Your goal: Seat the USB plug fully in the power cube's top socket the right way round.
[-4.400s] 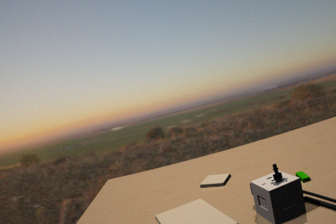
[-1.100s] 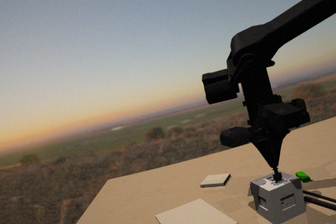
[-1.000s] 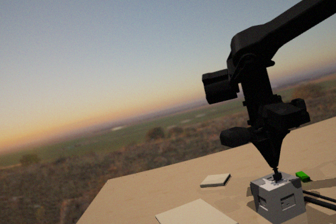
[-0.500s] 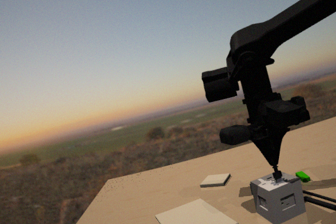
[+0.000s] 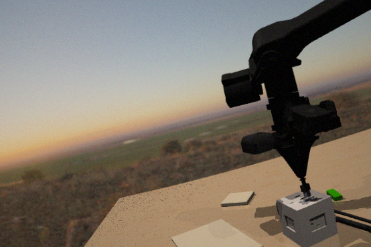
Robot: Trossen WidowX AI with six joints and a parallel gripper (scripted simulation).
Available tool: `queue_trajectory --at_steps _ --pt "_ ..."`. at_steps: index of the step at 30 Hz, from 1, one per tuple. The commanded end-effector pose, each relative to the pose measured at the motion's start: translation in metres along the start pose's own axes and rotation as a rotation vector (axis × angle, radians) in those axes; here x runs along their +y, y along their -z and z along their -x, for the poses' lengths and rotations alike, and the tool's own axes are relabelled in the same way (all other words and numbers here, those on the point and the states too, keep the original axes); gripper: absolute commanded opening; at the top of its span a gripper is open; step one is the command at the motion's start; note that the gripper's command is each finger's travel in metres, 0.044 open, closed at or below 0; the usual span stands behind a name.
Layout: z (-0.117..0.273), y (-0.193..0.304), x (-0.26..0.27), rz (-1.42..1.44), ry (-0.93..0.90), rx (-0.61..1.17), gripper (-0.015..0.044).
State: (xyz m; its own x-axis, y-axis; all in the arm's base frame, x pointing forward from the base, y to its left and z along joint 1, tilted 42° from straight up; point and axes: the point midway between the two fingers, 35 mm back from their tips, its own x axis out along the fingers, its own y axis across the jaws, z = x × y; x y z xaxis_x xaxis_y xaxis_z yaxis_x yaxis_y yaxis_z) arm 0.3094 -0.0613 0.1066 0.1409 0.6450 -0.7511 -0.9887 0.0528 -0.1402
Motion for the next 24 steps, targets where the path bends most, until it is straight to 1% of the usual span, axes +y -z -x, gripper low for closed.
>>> queue_trajectory --at_steps 1,24 --pt "0.003 0.0 0.0 0.004 -0.002 0.003 0.0" --pt "0.014 0.0 0.0 -0.025 -0.001 0.002 0.0"
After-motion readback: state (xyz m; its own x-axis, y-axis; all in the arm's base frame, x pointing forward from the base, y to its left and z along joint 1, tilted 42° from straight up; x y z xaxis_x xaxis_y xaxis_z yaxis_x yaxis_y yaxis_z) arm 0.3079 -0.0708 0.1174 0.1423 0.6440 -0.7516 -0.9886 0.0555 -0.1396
